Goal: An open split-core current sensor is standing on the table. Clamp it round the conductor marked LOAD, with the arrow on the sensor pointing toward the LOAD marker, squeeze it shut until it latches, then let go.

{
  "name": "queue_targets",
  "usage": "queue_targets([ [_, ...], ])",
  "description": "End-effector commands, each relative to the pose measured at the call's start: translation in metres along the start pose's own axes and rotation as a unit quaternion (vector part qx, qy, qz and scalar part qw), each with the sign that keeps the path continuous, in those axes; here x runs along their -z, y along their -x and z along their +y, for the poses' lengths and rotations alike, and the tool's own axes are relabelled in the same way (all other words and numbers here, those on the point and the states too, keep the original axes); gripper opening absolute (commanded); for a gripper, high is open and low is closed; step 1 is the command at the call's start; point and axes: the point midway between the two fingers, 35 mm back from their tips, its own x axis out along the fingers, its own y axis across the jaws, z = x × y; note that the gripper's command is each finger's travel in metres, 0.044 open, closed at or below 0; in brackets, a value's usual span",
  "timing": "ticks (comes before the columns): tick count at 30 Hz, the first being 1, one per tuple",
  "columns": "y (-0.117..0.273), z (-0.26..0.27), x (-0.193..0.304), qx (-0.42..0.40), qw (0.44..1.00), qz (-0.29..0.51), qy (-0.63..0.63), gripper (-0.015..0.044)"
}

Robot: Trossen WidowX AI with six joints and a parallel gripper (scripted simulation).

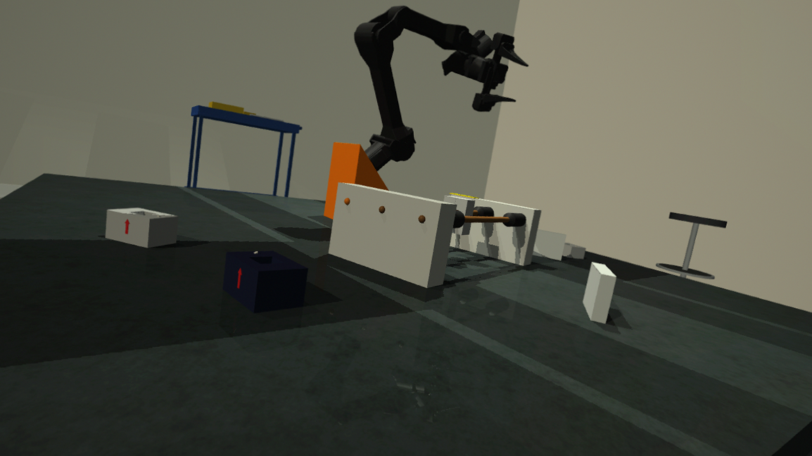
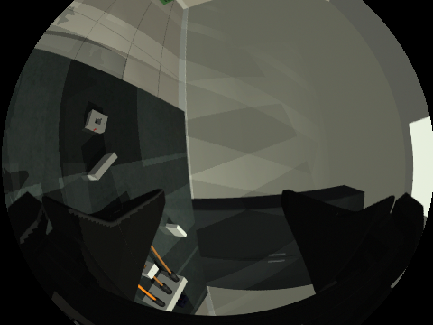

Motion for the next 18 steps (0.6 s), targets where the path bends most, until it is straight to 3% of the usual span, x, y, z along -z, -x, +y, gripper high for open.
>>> queue_targets([
  [1,0.0,0.001,-0.001,0.001,1.0,0.001,-0.001,0.0426],
  [9,-0.009,0.024,-0.023,0.05,0.996,0.024,-0.063,0.044],
  [18,-0.053,0.037,-0.027,0.108,0.985,0.039,-0.128,0.044],
])
